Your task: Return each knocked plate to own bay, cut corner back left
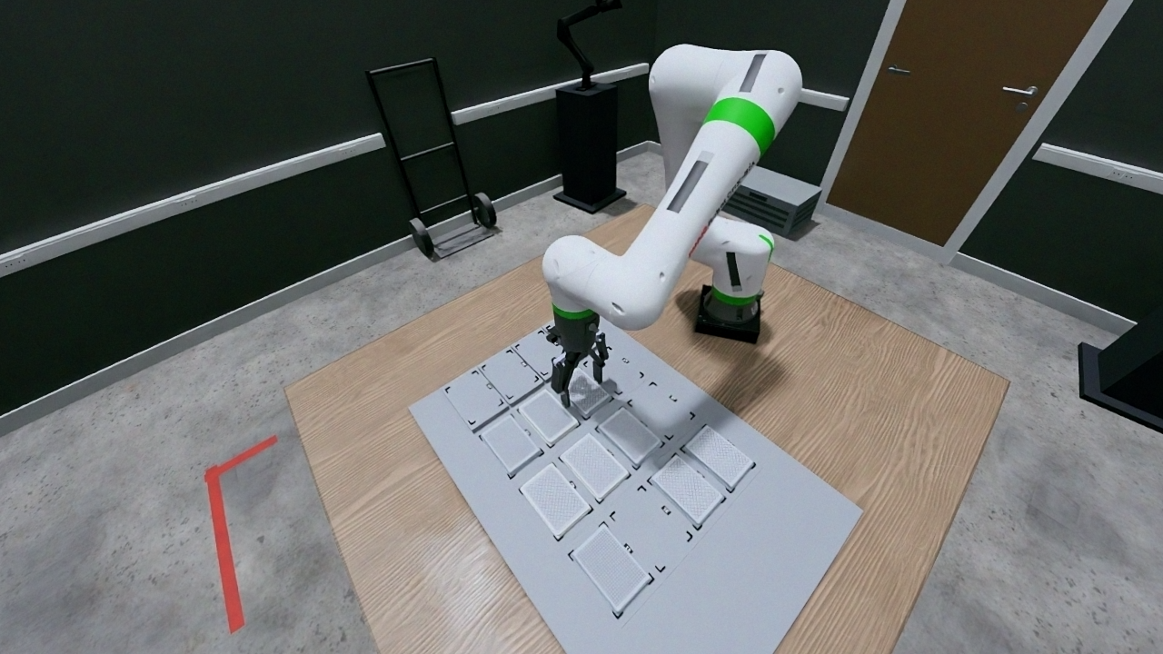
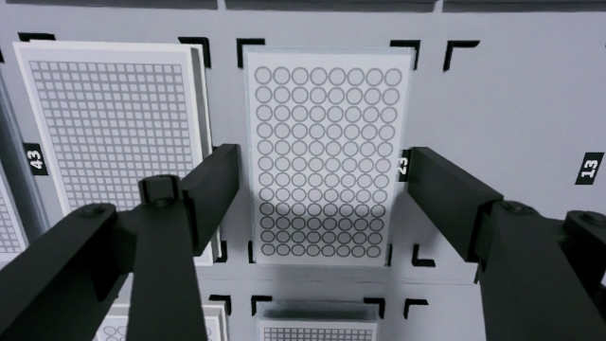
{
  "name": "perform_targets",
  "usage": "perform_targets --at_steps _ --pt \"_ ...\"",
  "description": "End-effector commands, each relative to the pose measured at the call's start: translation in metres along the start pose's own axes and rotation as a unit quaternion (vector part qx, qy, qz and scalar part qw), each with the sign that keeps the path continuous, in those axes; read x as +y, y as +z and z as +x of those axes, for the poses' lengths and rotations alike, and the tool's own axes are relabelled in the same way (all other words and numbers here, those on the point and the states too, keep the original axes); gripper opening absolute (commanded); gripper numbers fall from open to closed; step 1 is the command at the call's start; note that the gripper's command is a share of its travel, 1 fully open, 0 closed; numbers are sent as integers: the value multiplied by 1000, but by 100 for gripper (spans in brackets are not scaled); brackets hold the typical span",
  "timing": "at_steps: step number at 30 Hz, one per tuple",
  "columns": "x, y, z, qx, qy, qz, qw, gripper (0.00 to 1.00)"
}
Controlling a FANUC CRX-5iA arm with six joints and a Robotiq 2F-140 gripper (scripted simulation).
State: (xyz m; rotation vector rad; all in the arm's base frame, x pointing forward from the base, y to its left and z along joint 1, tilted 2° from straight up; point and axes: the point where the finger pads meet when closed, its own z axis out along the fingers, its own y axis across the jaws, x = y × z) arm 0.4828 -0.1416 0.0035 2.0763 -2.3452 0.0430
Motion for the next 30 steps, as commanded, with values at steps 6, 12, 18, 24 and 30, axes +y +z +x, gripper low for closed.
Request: perform_targets --at_steps 6,12,18,24,30 --pt "-1 -1 0 0 0 1 1000 70" --pt "-1 -1 0 0 0 1 1000 70" --pt "-1 -1 0 0 0 1 1000 70" --pt "-1 -5 0 0 0 1 1000 70" --pt "-1 -6 0 0 0 1 1000 70"
